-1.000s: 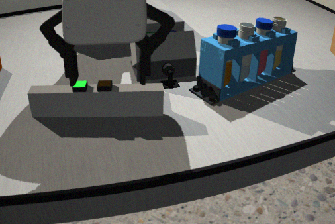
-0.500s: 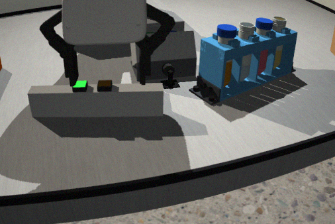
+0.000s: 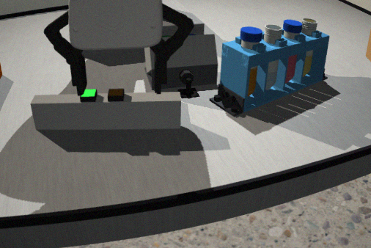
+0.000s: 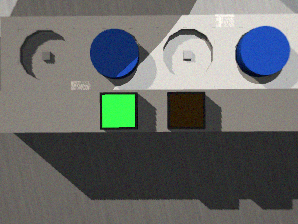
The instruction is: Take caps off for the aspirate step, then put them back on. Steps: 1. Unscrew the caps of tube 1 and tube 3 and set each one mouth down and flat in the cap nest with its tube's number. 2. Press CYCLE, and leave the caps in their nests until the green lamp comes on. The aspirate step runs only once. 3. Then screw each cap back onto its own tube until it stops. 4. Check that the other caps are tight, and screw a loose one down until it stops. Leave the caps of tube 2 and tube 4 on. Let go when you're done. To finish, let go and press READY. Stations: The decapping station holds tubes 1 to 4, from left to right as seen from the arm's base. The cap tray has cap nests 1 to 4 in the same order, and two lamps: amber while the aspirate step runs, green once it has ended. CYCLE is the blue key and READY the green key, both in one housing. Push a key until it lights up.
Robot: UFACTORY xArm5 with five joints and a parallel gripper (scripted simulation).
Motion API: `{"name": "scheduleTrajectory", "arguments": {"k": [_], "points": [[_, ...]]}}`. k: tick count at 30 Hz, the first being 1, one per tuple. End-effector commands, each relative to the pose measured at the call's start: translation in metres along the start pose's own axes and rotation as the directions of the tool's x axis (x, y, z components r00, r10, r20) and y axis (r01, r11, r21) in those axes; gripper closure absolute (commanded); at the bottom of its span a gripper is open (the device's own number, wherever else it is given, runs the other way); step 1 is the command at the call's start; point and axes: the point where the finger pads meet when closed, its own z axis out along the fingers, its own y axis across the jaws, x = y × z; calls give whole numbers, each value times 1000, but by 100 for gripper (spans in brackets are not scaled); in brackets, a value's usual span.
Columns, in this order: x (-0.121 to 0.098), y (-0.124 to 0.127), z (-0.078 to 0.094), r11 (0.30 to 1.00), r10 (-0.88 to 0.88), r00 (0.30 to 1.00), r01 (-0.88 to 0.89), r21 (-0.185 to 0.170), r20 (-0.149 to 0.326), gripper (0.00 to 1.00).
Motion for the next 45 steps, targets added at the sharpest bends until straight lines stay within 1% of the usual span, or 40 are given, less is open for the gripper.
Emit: {"name": "scheduleTrajectory", "arguments": {"k": [1,17,18,20,24,35,37,40,43,45], "points": [[-2,0,-2,1000,0,1000,0,0,5,0],[-2,0,-2,1000,0,1000,0,0,5,0],[5,3,-6,1000,0,1000,0,0,5,54],[5,3,-6,1000,0,1000,0,0,5,54],[31,14,-23,1000,0,1000,0,0,5,54],[78,34,-54,1000,0,1000,0,0,5,54],[78,34,-54,1000,0,1000,0,0,5,54],[97,42,-66,1000,0,1000,0,0,5,54],[107,46,-73,1000,0,1000,0,-1,4,54],[107,46,-73,1000,0,1000,0,-1,4,54]]}}
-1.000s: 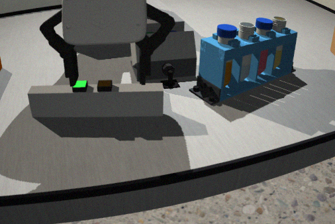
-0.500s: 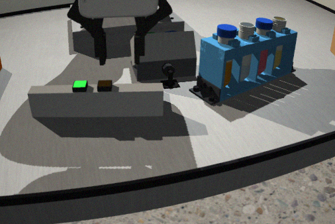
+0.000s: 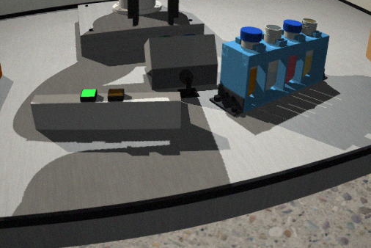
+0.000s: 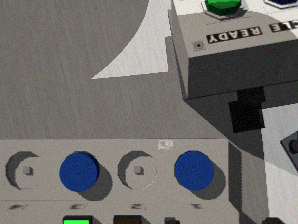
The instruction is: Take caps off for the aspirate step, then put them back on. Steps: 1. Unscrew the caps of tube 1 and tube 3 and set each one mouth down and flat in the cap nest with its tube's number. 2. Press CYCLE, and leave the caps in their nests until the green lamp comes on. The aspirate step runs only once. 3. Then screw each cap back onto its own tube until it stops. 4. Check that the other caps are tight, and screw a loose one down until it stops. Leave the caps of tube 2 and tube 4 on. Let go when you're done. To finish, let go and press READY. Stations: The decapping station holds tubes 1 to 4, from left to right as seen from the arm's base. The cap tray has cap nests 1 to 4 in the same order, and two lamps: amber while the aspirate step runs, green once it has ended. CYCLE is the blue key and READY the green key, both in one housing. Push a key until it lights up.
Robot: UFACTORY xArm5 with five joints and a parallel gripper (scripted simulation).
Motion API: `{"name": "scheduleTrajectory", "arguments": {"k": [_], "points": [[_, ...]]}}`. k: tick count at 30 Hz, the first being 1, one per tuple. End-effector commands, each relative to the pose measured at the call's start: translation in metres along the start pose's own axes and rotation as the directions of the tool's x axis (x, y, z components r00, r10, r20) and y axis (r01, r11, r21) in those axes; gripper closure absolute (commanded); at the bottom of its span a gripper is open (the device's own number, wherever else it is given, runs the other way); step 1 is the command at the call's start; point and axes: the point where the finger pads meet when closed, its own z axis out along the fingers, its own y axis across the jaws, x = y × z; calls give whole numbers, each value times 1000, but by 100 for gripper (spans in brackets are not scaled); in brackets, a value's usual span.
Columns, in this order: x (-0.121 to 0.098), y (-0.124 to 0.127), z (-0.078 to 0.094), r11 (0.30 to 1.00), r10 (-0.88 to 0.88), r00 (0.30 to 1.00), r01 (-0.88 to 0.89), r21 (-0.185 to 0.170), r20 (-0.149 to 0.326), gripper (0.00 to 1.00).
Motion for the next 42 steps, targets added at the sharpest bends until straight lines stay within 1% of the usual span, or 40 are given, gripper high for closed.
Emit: {"name": "scheduleTrajectory", "arguments": {"k": [1,11,24,26,39,42], "points": [[12,5,-12,1000,1,1000,-1,-1,7,54],[12,5,-12,1000,1,1000,-1,-1,7,54],[12,5,53,1000,1,1000,-1,-1,6,54],[12,5,53,1000,1,1000,-1,-1,6,54],[10,5,118,1000,1,1000,-1,-1,6,54],[10,5,118,1000,1,1000,-1,-1,6,54]]}}
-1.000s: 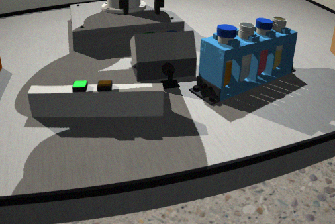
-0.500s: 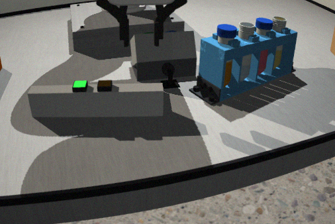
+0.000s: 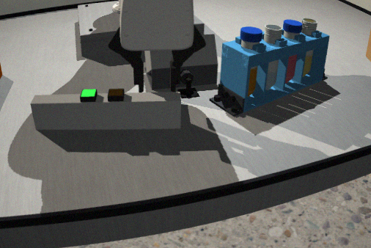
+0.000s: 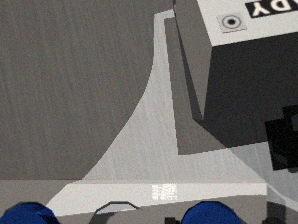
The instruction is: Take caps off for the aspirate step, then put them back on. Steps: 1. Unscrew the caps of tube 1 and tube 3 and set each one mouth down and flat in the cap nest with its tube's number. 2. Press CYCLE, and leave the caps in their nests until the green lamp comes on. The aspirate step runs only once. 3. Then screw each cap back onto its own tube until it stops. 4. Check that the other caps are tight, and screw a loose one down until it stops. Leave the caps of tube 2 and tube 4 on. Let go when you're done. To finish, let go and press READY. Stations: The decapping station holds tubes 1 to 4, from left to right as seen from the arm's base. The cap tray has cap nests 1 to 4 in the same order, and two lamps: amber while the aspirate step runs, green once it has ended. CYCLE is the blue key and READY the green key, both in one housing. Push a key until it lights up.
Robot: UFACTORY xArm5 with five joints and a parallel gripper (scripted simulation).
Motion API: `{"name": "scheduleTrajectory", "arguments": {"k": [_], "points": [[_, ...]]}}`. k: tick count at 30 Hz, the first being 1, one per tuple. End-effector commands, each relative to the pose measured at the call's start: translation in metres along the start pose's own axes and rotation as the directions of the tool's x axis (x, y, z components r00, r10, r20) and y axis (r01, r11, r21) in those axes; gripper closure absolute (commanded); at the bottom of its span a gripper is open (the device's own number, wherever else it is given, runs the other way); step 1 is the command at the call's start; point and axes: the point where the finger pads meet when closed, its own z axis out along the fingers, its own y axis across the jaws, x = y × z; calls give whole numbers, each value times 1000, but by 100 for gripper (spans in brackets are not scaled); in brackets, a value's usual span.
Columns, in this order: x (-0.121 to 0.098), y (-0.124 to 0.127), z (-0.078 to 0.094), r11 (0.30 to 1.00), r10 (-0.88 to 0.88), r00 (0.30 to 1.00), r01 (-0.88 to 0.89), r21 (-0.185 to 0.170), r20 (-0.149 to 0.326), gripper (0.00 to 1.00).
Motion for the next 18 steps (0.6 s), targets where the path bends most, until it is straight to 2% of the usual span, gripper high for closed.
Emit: {"name": "scheduleTrajectory", "arguments": {"k": [1,18], "points": [[-5,1,10,1000,0,1000,0,-1,7,54],[-4,0,13,1000,0,1000,0,-1,7,54]]}}
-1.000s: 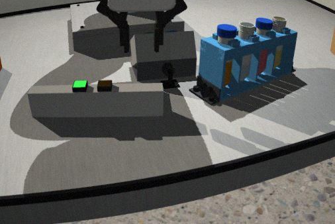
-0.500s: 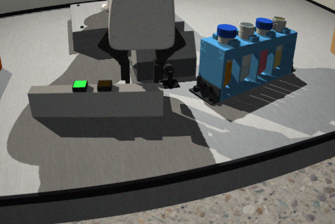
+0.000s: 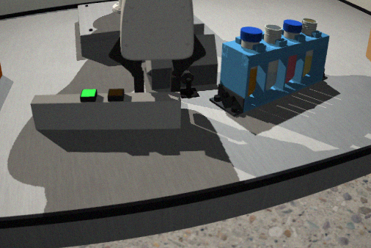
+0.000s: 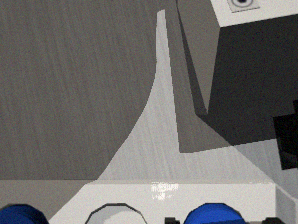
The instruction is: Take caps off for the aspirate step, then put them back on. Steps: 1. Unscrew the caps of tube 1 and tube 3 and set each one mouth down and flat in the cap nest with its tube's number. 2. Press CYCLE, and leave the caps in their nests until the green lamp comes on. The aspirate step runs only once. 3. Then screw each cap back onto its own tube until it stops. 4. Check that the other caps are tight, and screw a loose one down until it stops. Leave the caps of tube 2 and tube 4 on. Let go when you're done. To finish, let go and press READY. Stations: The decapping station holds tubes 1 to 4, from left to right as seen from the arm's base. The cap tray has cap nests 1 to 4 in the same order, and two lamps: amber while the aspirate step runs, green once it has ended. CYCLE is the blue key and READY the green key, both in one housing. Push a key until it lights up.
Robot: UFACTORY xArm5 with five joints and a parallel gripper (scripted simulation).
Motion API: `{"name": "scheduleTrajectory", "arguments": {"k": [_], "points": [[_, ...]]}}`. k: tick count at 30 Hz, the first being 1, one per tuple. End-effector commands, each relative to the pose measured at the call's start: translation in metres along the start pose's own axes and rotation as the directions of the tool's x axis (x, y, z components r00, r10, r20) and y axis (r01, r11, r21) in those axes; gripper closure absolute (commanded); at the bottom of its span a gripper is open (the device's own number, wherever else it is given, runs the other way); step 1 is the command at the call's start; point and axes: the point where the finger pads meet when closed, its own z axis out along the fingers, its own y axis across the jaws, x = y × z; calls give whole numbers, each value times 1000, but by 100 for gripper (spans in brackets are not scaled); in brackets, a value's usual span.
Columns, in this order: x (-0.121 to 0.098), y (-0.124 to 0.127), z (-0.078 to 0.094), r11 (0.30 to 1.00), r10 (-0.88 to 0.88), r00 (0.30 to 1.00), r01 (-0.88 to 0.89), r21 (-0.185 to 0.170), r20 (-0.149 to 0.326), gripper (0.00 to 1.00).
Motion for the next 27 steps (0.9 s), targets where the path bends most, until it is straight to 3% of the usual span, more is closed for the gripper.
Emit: {"name": "scheduleTrajectory", "arguments": {"k": [1,20,21,27], "points": [[-1,0,0,1000,0,1000,0,0,4,54],[-1,0,7,1000,0,1000,0,0,4,54],[-1,0,7,1000,0,1000,0,0,4,100],[-1,0,7,1000,0,1000,0,0,4,100]]}}
